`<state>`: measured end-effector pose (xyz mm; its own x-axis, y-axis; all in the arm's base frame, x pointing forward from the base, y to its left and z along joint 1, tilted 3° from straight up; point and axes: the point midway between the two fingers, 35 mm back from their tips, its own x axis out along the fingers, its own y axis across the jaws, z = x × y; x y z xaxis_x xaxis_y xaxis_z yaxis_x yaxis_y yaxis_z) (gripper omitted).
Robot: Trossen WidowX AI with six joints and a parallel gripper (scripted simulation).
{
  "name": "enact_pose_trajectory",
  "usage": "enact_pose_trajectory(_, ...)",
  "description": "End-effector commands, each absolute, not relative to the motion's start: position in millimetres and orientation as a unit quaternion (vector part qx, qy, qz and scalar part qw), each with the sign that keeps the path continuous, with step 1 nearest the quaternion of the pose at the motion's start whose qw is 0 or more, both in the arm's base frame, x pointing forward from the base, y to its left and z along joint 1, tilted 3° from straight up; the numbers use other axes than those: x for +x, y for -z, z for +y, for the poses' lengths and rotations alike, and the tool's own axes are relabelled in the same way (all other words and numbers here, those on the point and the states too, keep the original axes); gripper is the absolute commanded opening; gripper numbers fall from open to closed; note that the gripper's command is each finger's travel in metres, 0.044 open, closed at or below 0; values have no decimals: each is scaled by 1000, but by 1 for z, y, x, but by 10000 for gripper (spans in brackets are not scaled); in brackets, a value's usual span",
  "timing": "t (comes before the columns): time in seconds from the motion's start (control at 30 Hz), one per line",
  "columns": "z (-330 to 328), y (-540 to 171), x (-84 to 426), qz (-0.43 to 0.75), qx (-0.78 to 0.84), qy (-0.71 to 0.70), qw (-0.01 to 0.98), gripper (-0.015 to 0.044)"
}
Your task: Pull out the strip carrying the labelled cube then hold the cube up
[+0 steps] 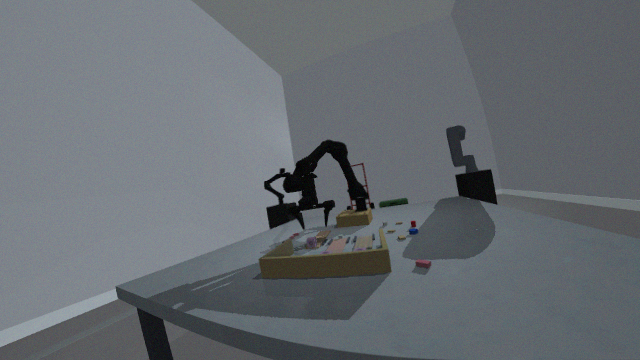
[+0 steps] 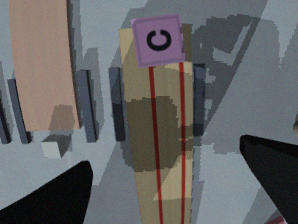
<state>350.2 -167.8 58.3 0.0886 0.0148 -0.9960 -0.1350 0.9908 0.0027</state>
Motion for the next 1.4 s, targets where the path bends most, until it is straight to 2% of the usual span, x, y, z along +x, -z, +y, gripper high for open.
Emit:
enact_pose_trajectory(0.0,-167,-62,366,674,-45,-49,736,440)
enact_pose_trajectory(0.53,-166,-72,415,672,-45,-49,738,440)
enact_pose_trajectory(0.77,-166,-64,416,672,-45,-49,738,256)
enact_pose_trajectory(0.8,-166,-62,416,672,-45,-49,738,250)
enact_pose_trajectory(1.37,-165,-35,419,672,-45,-49,738,250)
